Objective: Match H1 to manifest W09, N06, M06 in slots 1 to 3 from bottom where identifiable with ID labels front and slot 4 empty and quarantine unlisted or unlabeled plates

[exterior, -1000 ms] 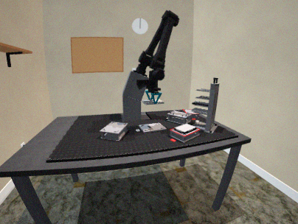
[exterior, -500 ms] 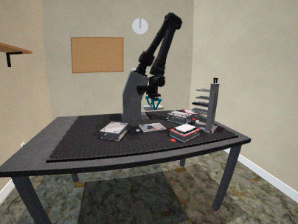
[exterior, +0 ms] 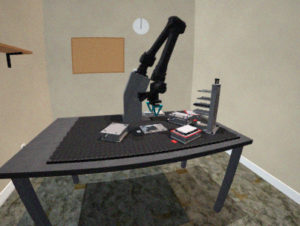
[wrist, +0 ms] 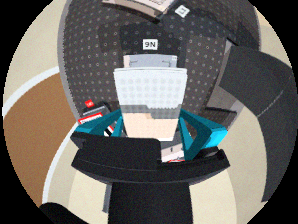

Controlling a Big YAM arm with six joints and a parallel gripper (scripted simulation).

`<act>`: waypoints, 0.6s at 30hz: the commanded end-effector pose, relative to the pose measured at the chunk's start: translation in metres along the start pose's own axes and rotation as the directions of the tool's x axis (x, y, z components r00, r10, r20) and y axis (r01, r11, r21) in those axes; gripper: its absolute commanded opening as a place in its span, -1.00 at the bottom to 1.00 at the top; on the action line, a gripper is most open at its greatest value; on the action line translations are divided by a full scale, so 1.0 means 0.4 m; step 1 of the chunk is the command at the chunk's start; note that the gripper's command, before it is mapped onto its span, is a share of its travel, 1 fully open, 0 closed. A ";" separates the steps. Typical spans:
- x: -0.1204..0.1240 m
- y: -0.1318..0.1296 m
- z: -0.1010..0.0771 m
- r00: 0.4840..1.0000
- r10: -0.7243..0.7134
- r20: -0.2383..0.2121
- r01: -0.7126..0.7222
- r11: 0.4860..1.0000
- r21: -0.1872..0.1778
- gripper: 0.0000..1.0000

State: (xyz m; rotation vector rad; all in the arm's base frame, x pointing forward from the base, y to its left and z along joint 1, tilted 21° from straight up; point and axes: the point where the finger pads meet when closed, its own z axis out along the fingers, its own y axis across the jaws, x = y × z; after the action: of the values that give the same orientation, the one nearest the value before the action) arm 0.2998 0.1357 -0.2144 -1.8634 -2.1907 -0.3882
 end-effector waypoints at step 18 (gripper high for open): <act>0.005 0.041 0.050 1.000 0.007 -0.002 -0.007 0.999 -0.044 0.72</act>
State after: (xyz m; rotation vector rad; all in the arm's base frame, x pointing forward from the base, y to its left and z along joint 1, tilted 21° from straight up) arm 0.3009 0.1458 -0.2412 -1.8700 -2.1863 -0.3909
